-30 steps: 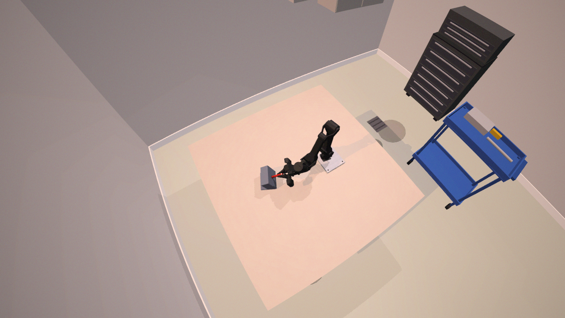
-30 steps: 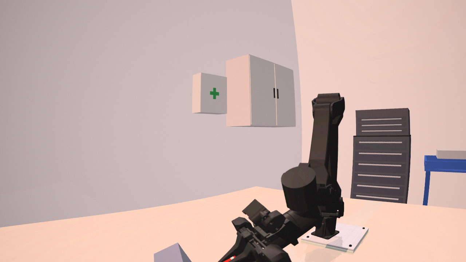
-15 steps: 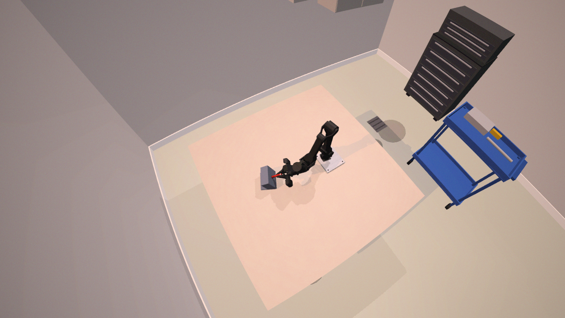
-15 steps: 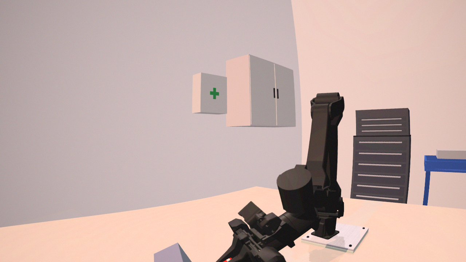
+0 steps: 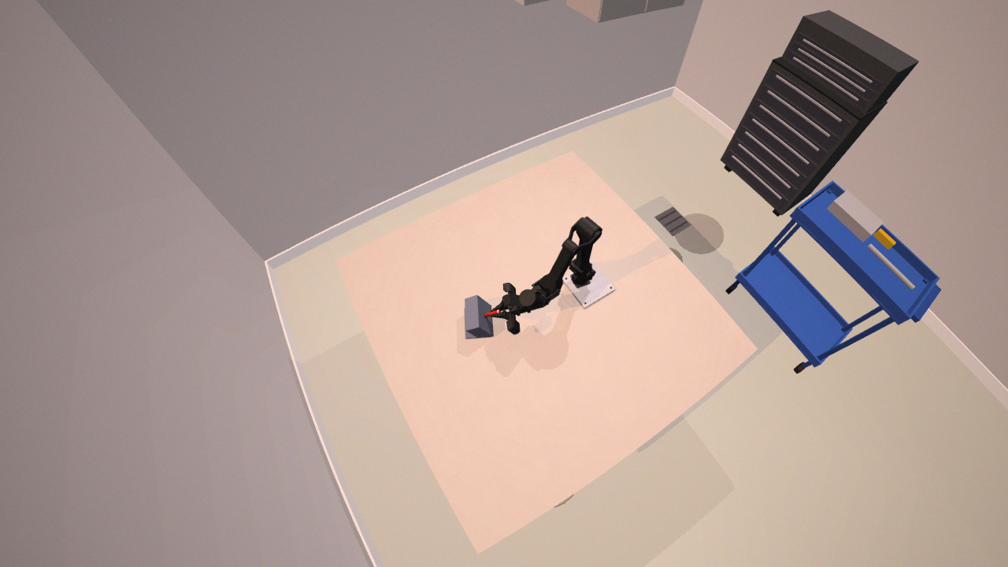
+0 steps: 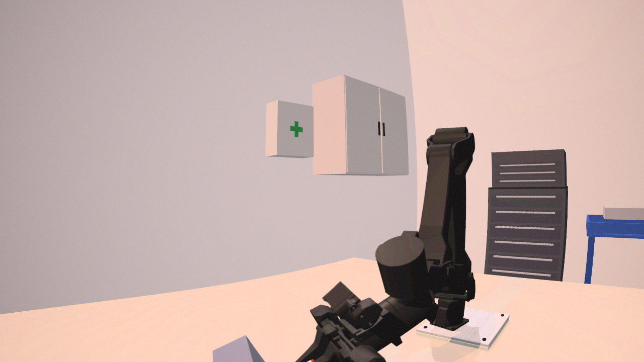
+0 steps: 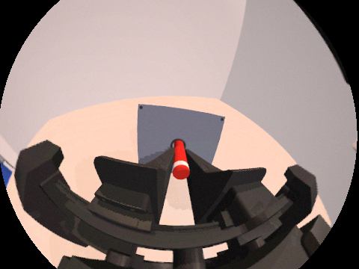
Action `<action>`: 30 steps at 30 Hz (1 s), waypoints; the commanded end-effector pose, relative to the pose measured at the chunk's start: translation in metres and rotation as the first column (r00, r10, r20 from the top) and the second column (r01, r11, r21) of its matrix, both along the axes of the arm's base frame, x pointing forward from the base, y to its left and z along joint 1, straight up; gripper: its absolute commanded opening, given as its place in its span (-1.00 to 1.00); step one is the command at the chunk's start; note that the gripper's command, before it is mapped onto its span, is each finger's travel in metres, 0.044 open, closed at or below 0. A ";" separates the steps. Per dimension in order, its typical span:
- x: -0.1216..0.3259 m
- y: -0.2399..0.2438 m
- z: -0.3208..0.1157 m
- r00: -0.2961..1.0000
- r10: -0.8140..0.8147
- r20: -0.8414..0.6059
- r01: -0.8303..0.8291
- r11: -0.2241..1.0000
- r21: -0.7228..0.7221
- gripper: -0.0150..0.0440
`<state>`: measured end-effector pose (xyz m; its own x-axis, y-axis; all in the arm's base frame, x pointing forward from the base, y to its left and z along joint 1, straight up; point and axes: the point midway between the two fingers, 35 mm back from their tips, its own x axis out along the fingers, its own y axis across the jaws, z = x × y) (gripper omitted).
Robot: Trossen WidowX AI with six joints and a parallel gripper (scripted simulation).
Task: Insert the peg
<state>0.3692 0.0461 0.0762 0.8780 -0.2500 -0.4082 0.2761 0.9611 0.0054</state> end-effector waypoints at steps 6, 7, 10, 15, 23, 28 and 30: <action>0.005 -0.001 -0.004 1.000 0.002 -0.003 -0.002 1.000 -0.002 -0.49; 0.005 -0.001 -0.004 1.000 0.002 -0.003 -0.002 1.000 -0.002 -0.49; 0.006 -0.001 -0.004 1.000 0.002 -0.003 -0.002 1.000 -0.002 -0.49; 0.006 -0.001 -0.005 1.000 0.002 -0.003 -0.002 1.000 -0.002 -0.49; 0.005 -0.001 -0.003 1.000 -0.002 0.002 0.002 1.000 0.000 -0.49; 0.005 -0.001 -0.003 1.000 -0.002 0.002 0.002 1.000 0.000 -0.05; 0.005 -0.001 -0.003 1.000 -0.002 0.002 0.002 1.000 0.000 0.13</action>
